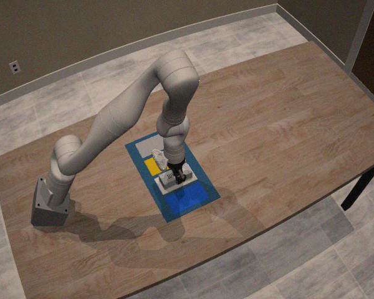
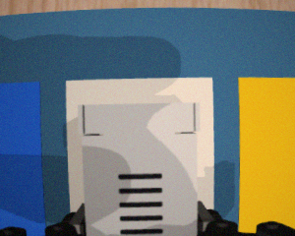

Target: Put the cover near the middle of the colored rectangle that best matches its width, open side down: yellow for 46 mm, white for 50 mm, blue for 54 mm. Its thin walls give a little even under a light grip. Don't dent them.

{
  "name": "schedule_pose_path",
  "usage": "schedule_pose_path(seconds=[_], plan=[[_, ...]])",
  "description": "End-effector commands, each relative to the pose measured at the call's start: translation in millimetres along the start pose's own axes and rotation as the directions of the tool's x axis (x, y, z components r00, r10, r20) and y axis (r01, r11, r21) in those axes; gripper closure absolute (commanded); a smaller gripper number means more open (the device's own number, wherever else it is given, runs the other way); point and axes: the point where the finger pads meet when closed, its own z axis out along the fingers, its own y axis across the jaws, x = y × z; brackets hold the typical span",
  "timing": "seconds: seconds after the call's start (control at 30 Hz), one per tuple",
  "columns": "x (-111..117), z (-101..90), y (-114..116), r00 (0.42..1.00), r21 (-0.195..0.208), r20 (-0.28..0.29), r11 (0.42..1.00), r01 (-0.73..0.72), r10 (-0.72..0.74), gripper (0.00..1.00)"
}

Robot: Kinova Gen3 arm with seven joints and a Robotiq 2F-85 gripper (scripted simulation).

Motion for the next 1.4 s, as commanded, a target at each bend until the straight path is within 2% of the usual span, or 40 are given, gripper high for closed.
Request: schedule_pose_path(seconds=[0.0, 0.3, 0.33, 1.37], plan=[[-0.5, -0.5, 0.0, 1.000, 0.000, 0.001, 1.000, 0.000, 0.000, 1.00], [-0.5, -0.5, 0.0, 1.000, 0.000, 0.001, 1.000, 0.000, 0.000, 1.00], [-0.5, -0.5, 0.0, 1.000, 0.000, 0.001, 1.000, 0.000, 0.000, 0.00], [-0.5, -0.5, 0.0, 1.000, 0.000, 0.001, 1.000, 0.000, 0.000, 0.00]])
